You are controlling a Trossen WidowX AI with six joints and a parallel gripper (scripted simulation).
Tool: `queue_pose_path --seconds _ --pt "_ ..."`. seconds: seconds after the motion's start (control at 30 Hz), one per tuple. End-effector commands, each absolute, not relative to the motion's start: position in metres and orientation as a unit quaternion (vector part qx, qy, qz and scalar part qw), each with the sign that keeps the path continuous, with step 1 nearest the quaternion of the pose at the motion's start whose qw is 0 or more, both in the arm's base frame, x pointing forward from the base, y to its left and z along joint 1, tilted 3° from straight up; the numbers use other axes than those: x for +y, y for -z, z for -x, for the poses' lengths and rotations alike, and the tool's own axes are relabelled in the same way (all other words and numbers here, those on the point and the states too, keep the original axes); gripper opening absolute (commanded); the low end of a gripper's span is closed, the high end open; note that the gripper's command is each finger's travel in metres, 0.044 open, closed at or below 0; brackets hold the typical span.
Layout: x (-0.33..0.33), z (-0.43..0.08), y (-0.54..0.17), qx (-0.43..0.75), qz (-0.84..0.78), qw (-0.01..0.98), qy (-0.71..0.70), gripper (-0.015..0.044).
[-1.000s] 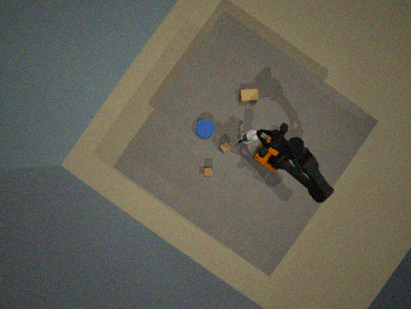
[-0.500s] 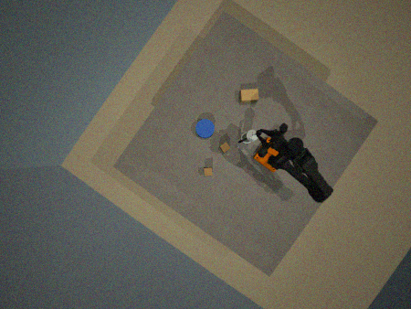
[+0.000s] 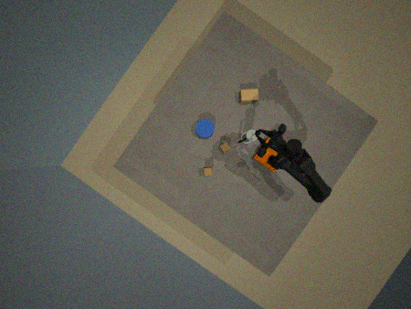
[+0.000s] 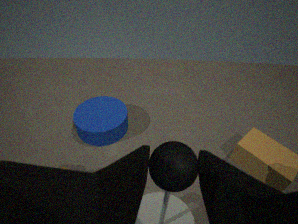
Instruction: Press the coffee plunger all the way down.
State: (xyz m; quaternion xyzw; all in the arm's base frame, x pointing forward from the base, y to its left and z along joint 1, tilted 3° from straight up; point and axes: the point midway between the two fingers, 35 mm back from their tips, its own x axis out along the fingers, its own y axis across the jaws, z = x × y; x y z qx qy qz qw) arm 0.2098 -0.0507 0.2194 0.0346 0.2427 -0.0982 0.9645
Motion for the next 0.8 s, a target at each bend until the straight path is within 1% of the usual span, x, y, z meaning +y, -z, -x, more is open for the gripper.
queue_pose_path --seconds 0.0,0.77 --pt "-0.050 -0.209 -0.194 0.269 -0.041 0.957 0.099 0.0113" --pt "-0.049 -0.211 -0.157 0.268 -0.041 0.957 0.099 0.0113"
